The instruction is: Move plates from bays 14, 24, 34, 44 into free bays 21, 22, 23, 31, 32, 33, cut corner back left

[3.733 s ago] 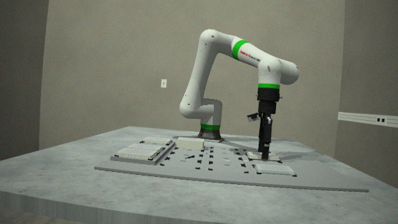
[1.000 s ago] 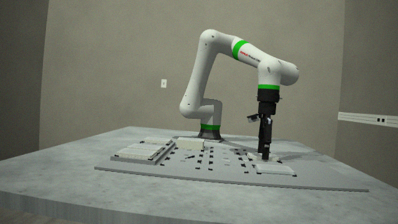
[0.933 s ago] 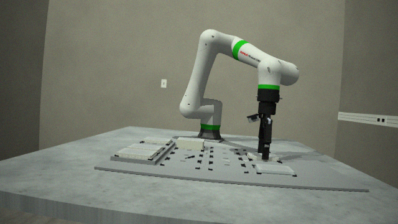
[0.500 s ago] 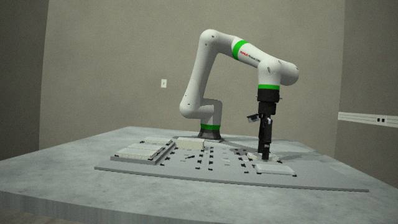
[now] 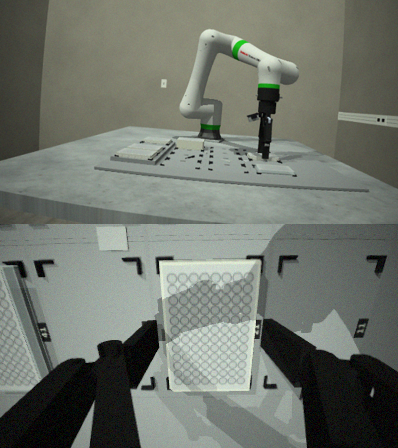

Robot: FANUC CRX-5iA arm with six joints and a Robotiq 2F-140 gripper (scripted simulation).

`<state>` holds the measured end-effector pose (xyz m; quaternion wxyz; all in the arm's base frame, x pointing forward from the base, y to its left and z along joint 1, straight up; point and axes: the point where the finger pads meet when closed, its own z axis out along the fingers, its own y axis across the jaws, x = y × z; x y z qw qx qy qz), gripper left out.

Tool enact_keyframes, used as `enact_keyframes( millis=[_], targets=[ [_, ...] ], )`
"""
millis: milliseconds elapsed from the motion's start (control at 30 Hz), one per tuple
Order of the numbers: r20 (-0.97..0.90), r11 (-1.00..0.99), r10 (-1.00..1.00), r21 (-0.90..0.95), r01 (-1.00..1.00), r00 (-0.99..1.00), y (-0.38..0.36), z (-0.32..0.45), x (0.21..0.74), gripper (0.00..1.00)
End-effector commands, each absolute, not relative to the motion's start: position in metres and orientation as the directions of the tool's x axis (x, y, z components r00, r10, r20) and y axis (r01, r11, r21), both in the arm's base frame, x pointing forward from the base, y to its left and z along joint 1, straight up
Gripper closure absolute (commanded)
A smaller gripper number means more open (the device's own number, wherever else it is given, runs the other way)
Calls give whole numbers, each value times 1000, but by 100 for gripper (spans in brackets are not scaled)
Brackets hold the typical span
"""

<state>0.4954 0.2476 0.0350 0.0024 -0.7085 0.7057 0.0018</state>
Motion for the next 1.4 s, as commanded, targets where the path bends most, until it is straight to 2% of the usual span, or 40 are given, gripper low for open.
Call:
enact_keyframes(
  millis=[0, 1367],
  targets=[
    [-7, -4, -1000, -3, -1000, 4, 248, 40, 496, 30],
    [-7, -4, -1000, -3, -1000, 4, 248, 87, 496, 30]
  ],
)
